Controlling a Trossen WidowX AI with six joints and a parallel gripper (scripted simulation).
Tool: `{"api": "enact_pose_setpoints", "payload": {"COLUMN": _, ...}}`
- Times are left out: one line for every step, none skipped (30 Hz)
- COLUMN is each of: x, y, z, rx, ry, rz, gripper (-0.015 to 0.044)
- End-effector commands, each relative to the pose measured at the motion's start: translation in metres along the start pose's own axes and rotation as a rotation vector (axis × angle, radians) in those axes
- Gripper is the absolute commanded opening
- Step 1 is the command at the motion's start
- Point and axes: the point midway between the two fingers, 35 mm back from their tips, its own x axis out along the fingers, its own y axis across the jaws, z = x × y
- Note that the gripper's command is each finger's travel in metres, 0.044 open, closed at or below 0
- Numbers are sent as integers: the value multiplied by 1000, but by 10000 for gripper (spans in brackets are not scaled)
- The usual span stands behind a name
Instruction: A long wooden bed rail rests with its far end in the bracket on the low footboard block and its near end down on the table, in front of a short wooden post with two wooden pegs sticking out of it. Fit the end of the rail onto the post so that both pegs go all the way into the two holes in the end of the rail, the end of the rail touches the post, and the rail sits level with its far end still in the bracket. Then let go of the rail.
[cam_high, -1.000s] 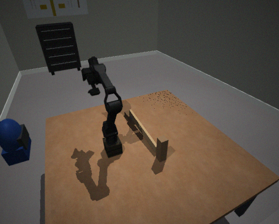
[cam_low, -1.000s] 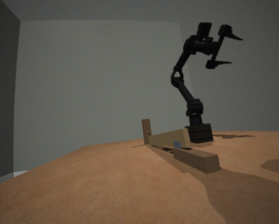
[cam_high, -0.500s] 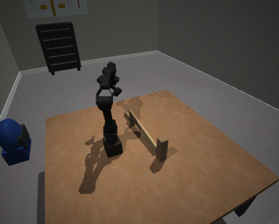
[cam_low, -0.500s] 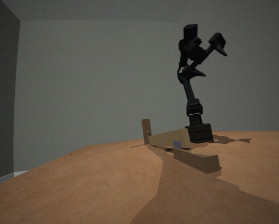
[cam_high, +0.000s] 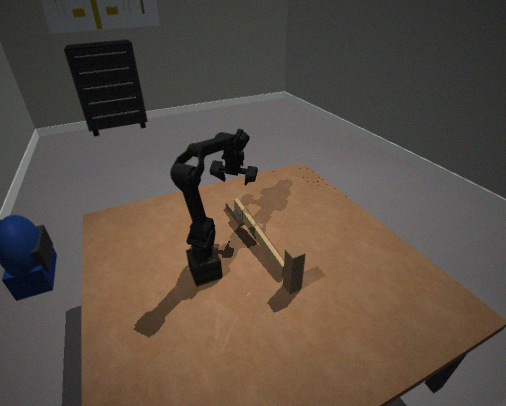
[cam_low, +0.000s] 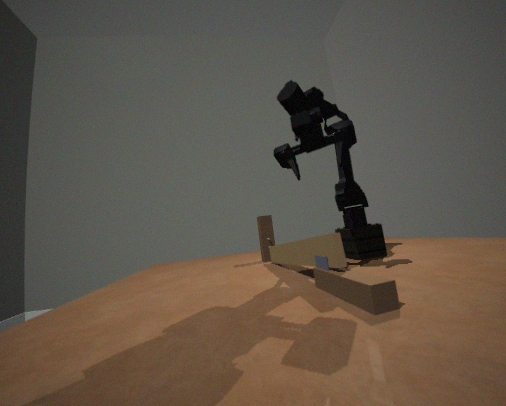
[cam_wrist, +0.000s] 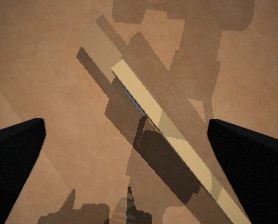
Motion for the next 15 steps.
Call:
{"api": "enact_pose_setpoints", "payload": {"x": 21, "y": -64, "z": -31, "rx": -160, "ry": 105, "rz": -78, "gripper": 440}}
{"api": "enact_pose_setpoints", "payload": {"x": 23, "y": -73, "z": -37, "rx": -185, "ry": 121, "rz": -86, "gripper": 440}}
{"api": "enact_pose_setpoints", "payload": {"x": 24, "y": -83, "z": -43, "rx": -209, "ry": 138, "rz": -93, "gripper": 440}}
{"api": "enact_pose_setpoints", "payload": {"x": 26, "y": -92, "z": -49, "rx": -234, "ry": 155, "rz": -98, "gripper": 440}}
{"api": "enact_pose_setpoints", "payload": {"x": 28, "y": -101, "z": -56, "rx": -259, "ry": 173, "rz": -102, "gripper": 440}}
{"api": "enact_pose_setpoints", "payload": {"x": 29, "y": -109, "z": -63, "rx": -284, "ry": 191, "rz": -105, "gripper": 440}}
{"api": "enact_pose_setpoints", "payload": {"x": 30, "y": -118, "z": -70, "rx": -308, "ry": 209, "rz": -106, "gripper": 440}}
{"api": "enact_pose_setpoints", "payload": {"x": 31, "y": -126, "z": -78, "rx": -332, "ry": 227, "rz": -106, "gripper": 440}}
{"api": "enact_pose_setpoints", "payload": {"x": 32, "y": -134, "z": -85, "rx": -356, "ry": 245, "rz": -105, "gripper": 440}}
{"api": "enact_pose_setpoints", "payload": {"x": 33, "y": -142, "z": -93, "rx": -380, "ry": 263, "rz": -102, "gripper": 440}}
{"api": "enact_pose_setpoints", "payload": {"x": 34, "y": -149, "z": -102, "rx": -404, "ry": 280, "rz": -99, "gripper": 440}}
{"api": "enact_pose_setpoints", "payload": {"x": 34, "y": -156, "z": -110, "rx": -427, "ry": 297, "rz": -93, "gripper": 440}}
{"api": "enact_pose_setpoints", "payload": {"x": 35, "y": -163, "z": -119, "rx": -451, "ry": 314, "rz": -87, "gripper": 440}}
{"api": "enact_pose_setpoints", "payload": {"x": 35, "y": -169, "z": -128, "rx": -474, "ry": 331, "rz": -79, "gripper": 440}}
{"api": "enact_pose_setpoints", "payload": {"x": 35, "y": -174, "z": -138, "rx": -497, "ry": 347, "rz": -70, "gripper": 440}}
